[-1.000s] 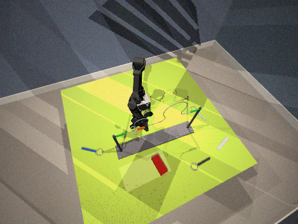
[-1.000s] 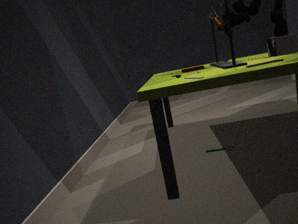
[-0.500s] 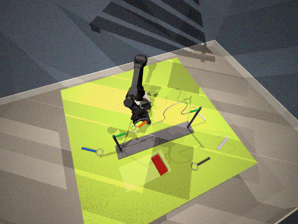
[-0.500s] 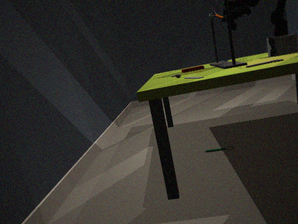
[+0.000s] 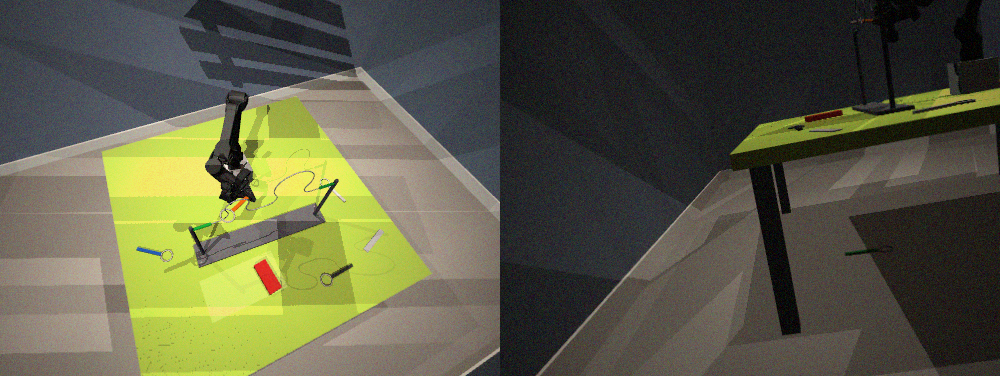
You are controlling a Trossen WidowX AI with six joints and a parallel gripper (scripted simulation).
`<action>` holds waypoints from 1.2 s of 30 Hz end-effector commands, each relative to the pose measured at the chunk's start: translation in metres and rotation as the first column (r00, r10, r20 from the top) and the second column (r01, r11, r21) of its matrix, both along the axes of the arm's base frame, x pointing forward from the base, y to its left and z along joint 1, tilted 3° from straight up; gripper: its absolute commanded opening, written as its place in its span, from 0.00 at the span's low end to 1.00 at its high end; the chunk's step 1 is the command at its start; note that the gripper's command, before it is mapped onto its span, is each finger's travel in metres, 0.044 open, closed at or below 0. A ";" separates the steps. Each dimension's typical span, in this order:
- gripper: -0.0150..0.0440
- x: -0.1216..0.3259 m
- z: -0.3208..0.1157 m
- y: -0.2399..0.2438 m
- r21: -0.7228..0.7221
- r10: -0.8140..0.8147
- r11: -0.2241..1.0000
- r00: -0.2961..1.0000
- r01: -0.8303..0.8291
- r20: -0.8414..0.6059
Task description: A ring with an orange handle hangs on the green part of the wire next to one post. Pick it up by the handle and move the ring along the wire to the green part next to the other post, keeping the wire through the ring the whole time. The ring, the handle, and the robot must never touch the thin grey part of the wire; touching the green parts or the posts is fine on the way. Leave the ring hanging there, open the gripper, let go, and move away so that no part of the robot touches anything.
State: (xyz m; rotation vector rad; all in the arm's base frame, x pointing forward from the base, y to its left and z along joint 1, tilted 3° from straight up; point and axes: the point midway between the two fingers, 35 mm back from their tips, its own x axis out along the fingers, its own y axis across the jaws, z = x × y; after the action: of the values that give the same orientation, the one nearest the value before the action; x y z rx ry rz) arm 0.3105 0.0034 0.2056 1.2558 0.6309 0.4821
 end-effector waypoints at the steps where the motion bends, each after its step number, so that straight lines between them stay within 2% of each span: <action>1: 0.00 -0.001 0.012 0.003 0.065 0.006 0.998 1.000 -0.006 -0.005; 13: 0.00 0.000 0.050 0.005 0.305 0.006 0.952 0.999 0.010 -0.051; 22: 0.00 0.001 0.073 0.001 0.424 0.013 0.905 0.997 0.022 -0.078; 36: 0.00 0.002 0.085 -0.004 0.435 0.017 0.900 0.995 0.025 -0.094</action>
State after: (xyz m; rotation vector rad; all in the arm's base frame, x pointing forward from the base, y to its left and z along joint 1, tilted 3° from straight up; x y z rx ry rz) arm 0.3125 0.0001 0.2861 1.7301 0.6177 0.5782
